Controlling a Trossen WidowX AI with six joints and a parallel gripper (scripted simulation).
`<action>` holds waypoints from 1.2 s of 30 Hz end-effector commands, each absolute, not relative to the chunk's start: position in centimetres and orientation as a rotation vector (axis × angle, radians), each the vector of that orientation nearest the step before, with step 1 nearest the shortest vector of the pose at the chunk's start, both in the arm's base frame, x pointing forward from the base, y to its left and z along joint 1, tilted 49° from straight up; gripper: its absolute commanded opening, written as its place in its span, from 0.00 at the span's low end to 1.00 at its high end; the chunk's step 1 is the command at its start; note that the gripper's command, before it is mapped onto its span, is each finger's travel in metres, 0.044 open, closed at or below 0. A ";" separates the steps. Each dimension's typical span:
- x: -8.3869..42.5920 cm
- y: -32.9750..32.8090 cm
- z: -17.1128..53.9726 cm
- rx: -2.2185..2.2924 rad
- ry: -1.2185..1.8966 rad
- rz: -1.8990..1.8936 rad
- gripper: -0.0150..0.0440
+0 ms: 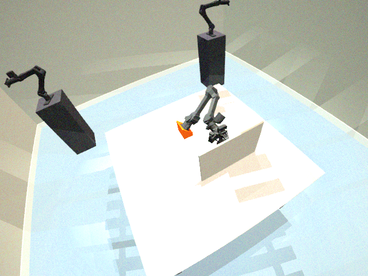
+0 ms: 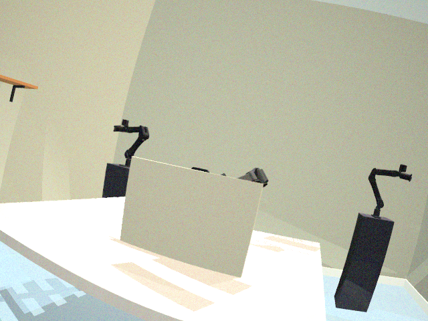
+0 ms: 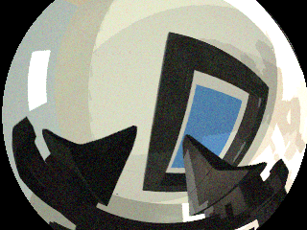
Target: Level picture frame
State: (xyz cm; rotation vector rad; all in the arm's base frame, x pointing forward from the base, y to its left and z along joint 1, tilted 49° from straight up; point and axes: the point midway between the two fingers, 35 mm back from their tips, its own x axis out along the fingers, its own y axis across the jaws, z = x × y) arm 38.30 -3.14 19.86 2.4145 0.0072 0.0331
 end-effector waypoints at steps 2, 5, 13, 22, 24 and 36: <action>37.8 -3.1 20.0 2.426 0.006 0.033 0.69; 35.4 -3.1 20.4 2.460 0.003 0.033 0.69; 29.3 -2.9 19.6 2.556 -0.007 0.032 0.69; 28.6 -4.4 20.6 2.557 -0.012 0.035 0.69; 27.9 -5.6 21.3 2.561 -0.010 0.032 0.69; 26.0 -7.7 22.8 2.572 -0.007 0.026 0.69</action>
